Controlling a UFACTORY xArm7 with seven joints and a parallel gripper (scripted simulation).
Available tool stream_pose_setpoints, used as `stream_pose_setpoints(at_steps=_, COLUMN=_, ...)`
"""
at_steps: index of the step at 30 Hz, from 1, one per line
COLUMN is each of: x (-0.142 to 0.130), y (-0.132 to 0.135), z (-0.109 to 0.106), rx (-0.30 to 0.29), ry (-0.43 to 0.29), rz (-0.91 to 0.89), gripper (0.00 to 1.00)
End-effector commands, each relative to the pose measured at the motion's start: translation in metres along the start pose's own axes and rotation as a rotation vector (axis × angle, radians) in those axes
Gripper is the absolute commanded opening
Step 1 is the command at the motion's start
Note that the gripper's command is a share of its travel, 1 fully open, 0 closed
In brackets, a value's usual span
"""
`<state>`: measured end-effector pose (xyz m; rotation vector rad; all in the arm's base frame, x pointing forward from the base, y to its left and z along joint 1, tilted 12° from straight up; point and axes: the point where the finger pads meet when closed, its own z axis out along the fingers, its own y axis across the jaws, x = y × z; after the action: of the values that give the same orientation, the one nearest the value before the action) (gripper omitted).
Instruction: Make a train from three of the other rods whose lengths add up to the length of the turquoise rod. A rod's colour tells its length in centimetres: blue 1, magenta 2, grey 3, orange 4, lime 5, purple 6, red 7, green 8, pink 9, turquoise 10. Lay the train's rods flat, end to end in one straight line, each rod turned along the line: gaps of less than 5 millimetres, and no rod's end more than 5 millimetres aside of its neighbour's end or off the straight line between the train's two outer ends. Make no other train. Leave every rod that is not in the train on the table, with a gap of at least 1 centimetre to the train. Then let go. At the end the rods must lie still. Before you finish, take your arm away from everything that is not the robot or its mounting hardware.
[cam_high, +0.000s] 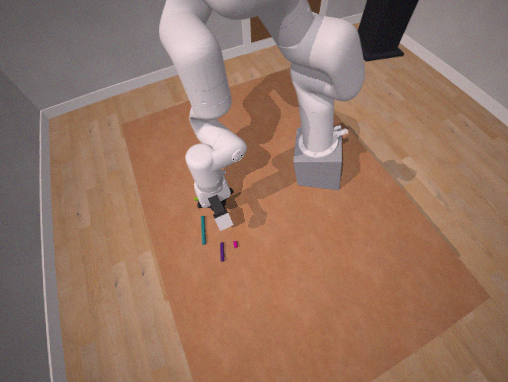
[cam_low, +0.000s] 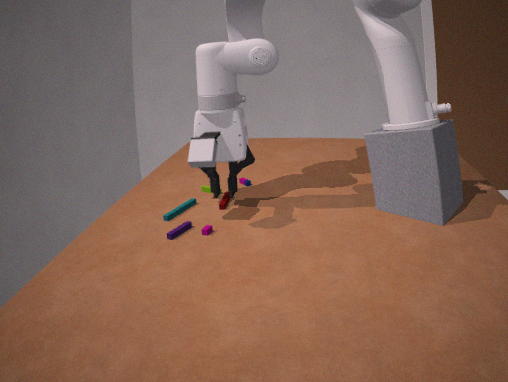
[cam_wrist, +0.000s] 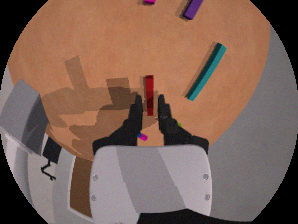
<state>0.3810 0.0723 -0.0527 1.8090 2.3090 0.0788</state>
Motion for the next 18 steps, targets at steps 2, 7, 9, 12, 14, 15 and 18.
stream_pose_setpoints(at_steps=2, x=0.0002, y=0.0011, z=-0.0006, rx=-0.003, ry=0.001, rz=0.0, gripper=0.24)
stream_pose_setpoints(at_steps=7, x=0.0002, y=0.0011, z=-0.0006, rx=-0.003, ry=0.001, rz=0.0, gripper=0.24)
stream_pose_setpoints(at_steps=9, x=0.0002, y=0.0011, z=-0.0006, rx=-0.003, ry=0.001, rz=0.0, gripper=0.24)
stream_pose_setpoints(at_steps=12, x=0.0002, y=0.0011, z=-0.0005, rx=-0.003, ry=0.001, rz=0.0, gripper=0.24)
stream_pose_setpoints(at_steps=14, x=0.0002, y=0.0011, z=-0.0001, rx=-0.003, ry=0.001, rz=0.0, gripper=0.24)
stream_pose_setpoints(at_steps=15, x=0.0002, y=0.0011, z=0.0002, rx=-0.003, ry=0.001, rz=0.0, gripper=0.24)
stream_pose_setpoints(at_steps=18, x=0.0002, y=0.0012, z=0.0017, rx=-0.003, ry=0.001, rz=0.0, gripper=0.24)
